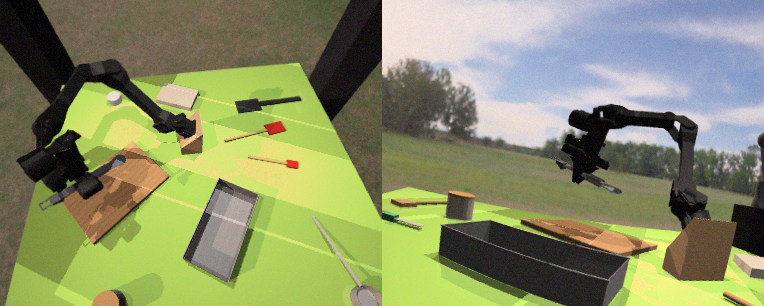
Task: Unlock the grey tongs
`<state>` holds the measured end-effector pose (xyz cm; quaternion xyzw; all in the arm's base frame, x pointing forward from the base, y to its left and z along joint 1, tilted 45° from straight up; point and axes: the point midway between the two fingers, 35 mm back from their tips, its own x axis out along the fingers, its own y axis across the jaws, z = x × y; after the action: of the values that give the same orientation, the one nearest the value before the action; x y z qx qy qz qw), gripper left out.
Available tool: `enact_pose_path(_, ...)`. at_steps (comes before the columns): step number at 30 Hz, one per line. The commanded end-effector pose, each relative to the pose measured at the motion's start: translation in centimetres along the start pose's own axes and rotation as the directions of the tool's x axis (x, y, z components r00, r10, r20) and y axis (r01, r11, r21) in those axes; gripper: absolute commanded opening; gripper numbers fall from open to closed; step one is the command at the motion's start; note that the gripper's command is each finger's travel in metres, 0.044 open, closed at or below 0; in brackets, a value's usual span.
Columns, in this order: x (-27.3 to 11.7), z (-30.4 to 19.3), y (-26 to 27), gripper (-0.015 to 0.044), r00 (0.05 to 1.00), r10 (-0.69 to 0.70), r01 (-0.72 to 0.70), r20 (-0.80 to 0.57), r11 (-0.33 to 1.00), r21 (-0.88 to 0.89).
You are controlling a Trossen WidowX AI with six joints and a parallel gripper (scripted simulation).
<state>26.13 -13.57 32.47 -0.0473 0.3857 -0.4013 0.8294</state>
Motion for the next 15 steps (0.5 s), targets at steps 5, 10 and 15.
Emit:
enact_pose_path(5, -0.1, -0.3, -0.7, -0.0150, 0.993, -0.044, 0.046, -0.108, 0.999, 0.015)
enact_pose_path(10, -0.3, -0.5, -1.1, -0.0150, 0.983, -0.072, 0.076, -0.171, 0.997, 0.018)
enact_pose_path(15, -0.5, -0.7, -1.5, -0.0150, 0.970, -0.098, 0.105, -0.224, 0.994, 0.017)
